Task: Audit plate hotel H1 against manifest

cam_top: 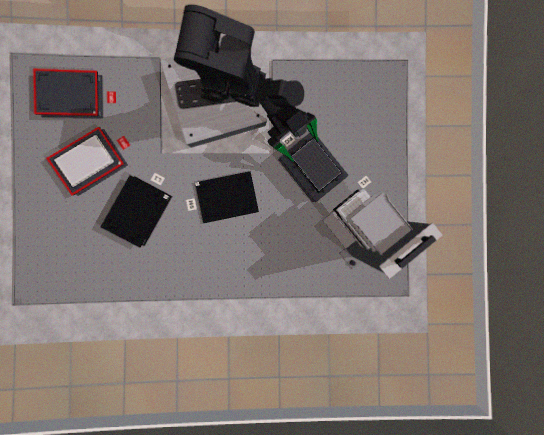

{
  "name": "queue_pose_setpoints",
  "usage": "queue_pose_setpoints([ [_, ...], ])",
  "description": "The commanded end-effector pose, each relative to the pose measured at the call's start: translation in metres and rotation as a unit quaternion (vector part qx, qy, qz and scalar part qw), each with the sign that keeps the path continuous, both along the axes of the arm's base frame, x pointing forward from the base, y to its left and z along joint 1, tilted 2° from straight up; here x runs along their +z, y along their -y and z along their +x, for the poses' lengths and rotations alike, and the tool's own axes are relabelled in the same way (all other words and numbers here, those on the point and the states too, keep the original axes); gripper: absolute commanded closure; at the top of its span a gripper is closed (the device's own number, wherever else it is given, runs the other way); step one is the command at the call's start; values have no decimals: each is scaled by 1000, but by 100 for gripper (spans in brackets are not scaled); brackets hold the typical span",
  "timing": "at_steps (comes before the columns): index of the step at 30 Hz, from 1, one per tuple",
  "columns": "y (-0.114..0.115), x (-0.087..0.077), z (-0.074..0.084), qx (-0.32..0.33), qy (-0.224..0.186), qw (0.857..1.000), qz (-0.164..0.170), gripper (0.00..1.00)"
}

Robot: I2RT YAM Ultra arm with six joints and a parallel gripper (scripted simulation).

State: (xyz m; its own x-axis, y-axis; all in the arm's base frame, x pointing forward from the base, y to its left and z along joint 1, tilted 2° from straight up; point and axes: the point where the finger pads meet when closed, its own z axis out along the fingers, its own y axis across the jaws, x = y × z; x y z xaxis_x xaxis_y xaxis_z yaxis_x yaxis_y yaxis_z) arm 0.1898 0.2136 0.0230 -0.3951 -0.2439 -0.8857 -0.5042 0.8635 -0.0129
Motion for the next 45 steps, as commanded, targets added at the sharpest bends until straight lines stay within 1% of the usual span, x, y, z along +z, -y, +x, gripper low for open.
queue_pose_setpoints([
  [1,-2,6,1,-2,2,1000,2,14],
  [9,-2,11,1,-2,2,1000,2,14],
  [40,-1,43,-1,-2,2,1000,3,14],
  [45,-1,47,-1,-2,2,1000,3,14],
])
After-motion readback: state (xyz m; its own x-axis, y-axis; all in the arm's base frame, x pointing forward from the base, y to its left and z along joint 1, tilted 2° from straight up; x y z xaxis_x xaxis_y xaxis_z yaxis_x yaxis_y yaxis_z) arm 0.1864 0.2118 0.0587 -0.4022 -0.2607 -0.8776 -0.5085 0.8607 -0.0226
